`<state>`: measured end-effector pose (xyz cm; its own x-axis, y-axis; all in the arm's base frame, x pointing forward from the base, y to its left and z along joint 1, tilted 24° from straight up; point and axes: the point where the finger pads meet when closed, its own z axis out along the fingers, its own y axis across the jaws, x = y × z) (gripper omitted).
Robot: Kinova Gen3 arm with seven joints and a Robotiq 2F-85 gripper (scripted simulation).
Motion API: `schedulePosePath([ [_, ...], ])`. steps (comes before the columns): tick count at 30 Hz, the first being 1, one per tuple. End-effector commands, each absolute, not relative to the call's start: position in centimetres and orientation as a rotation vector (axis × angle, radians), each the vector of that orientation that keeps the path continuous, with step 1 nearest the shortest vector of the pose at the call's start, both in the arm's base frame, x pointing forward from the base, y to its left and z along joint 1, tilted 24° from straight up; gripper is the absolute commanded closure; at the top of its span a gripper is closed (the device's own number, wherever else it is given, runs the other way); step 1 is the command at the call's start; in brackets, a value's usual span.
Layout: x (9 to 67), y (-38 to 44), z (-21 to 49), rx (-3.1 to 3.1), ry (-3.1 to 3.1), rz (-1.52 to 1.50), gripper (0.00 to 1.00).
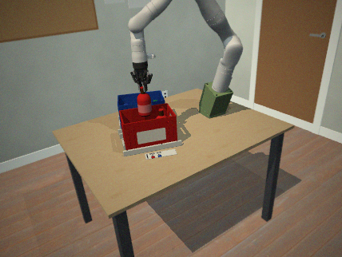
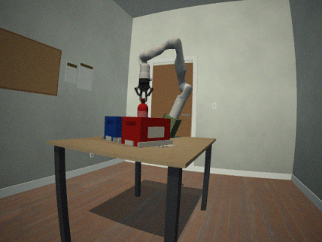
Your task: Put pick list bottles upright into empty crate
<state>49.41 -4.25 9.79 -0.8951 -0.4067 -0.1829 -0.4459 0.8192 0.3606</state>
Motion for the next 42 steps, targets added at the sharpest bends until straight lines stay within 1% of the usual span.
schedulePosePath([
  [1, 49.5, -4.2, 9.6, -0.681, 2.902, 0.61, 0.9],
  [42, 49.5, -2.7, 6.3, -0.681, 2.902, 0.61, 0.9],
])
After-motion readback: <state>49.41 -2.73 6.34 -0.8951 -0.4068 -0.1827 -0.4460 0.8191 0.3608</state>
